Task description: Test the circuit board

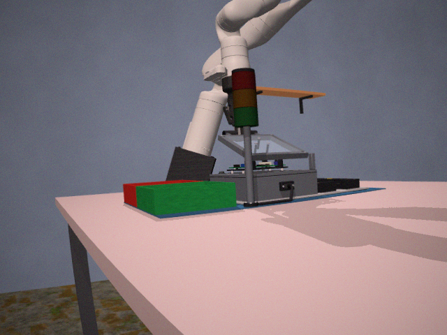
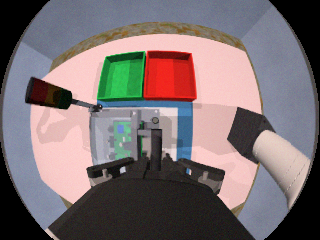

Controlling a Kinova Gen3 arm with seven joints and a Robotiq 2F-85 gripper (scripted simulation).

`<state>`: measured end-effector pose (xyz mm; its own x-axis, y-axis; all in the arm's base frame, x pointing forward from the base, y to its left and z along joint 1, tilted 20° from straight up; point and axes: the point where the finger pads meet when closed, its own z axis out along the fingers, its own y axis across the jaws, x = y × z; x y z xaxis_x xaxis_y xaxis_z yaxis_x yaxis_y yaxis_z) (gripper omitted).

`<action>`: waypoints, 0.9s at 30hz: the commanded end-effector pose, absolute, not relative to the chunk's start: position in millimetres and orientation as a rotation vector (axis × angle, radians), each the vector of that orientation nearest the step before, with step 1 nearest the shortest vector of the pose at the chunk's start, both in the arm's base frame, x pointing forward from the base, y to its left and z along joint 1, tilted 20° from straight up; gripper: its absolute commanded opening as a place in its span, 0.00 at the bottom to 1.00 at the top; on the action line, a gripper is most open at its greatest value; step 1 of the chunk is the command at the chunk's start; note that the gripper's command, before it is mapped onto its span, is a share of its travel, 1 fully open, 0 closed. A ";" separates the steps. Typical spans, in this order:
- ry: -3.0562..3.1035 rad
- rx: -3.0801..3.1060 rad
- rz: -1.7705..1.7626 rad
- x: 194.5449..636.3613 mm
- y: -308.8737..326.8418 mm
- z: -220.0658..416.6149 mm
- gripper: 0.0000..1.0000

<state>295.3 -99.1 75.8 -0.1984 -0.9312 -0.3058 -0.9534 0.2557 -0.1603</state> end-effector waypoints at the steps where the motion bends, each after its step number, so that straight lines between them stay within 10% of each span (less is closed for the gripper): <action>1: 2.205 -1.738 0.095 292.5 -98.7 63.2 0.00; 27: 2.203 -1.742 0.091 295.2 -89.7 29.9 0.00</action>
